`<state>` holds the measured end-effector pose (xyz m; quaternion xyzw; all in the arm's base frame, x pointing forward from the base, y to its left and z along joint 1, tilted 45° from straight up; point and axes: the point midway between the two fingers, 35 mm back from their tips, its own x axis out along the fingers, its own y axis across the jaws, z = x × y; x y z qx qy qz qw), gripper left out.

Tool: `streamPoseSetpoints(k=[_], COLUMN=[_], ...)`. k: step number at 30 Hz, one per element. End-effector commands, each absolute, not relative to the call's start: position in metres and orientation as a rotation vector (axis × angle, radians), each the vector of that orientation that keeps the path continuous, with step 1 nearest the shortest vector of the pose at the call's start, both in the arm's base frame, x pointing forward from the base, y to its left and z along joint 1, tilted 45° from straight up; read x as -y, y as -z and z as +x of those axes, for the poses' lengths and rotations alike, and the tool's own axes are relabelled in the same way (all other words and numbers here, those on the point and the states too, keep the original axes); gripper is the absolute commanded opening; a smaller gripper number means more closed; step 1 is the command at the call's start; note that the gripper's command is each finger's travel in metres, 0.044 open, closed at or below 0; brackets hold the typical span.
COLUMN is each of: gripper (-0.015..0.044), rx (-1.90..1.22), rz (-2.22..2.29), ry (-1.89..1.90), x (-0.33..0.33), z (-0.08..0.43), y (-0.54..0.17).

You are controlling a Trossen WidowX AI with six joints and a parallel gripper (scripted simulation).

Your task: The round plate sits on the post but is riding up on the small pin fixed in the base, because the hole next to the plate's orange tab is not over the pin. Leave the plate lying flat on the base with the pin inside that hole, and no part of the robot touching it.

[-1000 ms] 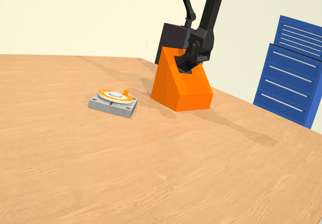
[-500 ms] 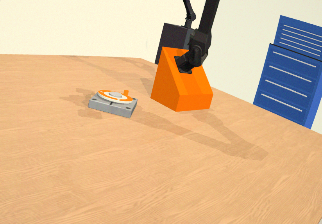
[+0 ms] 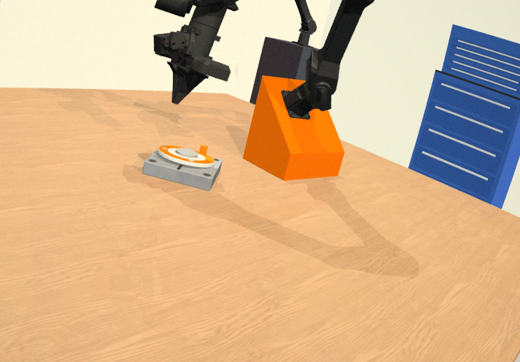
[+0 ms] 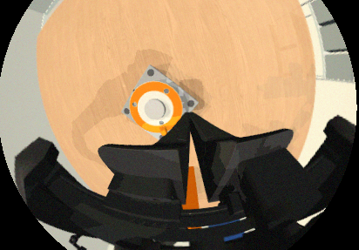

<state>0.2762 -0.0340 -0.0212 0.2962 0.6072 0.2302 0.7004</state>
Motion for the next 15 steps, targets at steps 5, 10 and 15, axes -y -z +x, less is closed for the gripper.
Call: streamPoseSetpoints(k=[5, 10, 15], gripper=[0.0, 0.0, 0.0], rx=[-1.456, -1.456, -1.456], rz=[0.52, 0.52, 0.52], ry=[-0.69, -0.689, -0.689], x=[-0.003, -0.007, -0.023], z=[0.234, 0.232, 0.232], y=[0.022, 0.022, 0.039])
